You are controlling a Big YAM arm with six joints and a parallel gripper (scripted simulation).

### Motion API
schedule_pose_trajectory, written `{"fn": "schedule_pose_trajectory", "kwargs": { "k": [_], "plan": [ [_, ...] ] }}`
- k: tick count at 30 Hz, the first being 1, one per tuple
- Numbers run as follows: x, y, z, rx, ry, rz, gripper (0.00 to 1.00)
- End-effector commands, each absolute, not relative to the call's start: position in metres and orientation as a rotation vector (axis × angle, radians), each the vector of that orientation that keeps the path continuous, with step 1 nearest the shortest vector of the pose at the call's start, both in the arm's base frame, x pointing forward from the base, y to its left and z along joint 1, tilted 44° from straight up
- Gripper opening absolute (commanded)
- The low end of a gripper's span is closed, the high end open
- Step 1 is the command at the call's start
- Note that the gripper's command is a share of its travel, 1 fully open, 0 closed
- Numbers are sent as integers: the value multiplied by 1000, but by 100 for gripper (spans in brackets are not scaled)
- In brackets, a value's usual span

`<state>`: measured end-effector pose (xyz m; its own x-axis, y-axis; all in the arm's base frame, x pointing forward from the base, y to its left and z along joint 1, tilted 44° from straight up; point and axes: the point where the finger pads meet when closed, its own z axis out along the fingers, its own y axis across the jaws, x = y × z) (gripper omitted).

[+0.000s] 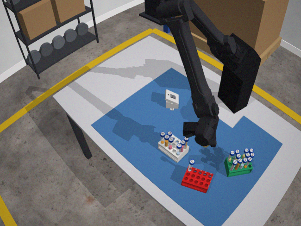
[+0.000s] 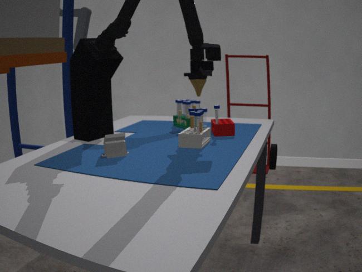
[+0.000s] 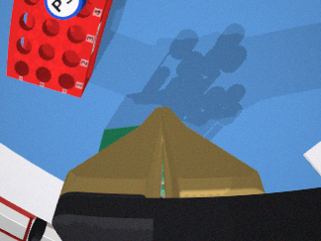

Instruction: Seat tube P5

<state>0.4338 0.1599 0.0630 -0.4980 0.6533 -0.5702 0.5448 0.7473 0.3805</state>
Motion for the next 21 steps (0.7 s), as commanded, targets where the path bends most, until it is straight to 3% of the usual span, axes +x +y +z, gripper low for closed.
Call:
{"fn": "schedule_pose_trajectory", "kwargs": {
  "k": [1, 21],
  "plan": [
    [438, 144, 80, 896, 2199, 200, 0],
    [448, 116, 93, 865, 2216, 206, 0]
  ]
}}
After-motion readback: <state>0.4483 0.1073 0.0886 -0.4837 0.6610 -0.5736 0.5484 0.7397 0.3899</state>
